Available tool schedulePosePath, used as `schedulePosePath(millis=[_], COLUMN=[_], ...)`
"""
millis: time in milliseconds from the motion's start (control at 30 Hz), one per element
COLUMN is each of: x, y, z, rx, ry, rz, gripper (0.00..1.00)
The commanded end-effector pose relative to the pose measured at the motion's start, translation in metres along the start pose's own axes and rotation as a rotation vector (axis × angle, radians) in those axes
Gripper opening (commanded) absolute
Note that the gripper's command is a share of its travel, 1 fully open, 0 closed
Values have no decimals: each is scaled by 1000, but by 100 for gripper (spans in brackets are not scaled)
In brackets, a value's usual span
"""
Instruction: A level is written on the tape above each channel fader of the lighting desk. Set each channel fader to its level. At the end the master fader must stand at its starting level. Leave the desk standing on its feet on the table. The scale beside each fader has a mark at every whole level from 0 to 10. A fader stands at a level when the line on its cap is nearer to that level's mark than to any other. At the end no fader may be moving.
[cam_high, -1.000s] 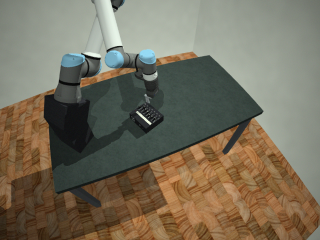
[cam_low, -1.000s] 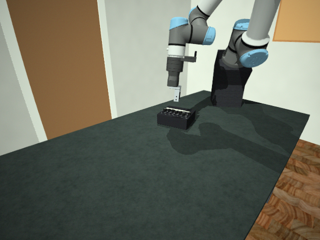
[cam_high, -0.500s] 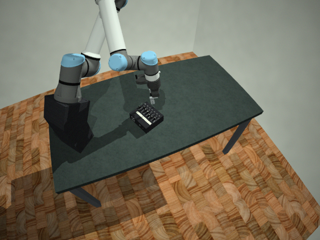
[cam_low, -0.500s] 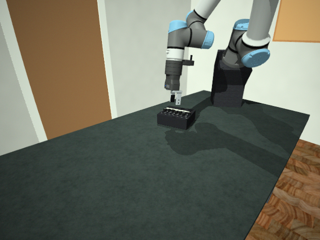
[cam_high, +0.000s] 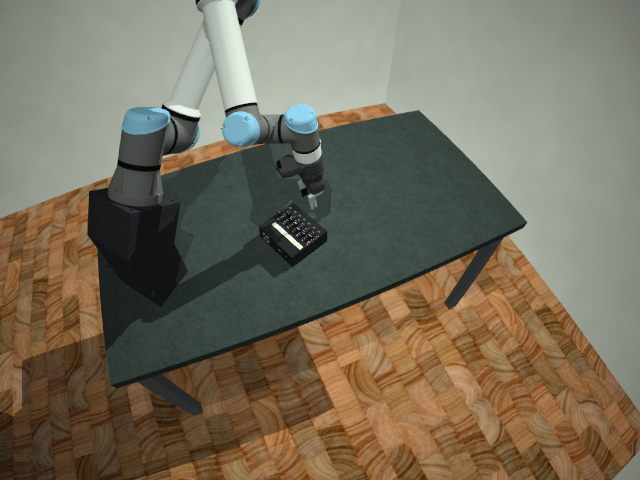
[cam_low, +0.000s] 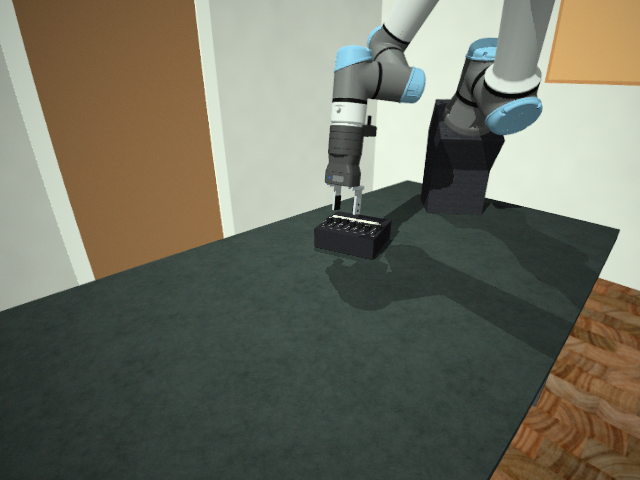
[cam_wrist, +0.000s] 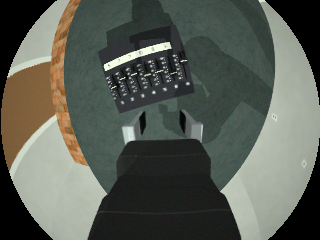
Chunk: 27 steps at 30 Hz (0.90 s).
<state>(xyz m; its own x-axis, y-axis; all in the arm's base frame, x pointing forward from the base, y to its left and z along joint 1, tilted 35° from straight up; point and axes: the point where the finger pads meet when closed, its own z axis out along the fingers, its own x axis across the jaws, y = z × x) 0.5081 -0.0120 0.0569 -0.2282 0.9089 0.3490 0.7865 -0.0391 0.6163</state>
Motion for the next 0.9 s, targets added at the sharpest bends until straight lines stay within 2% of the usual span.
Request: schedulePosePath(millis=[0, 300, 867], x=[-1, -2, -2], y=[4, 7, 9], z=[3, 7, 8], rx=[-7, -14, -17], ry=[13, 17, 18], rz=[-126, -238, -276], gripper=[100, 100, 100])
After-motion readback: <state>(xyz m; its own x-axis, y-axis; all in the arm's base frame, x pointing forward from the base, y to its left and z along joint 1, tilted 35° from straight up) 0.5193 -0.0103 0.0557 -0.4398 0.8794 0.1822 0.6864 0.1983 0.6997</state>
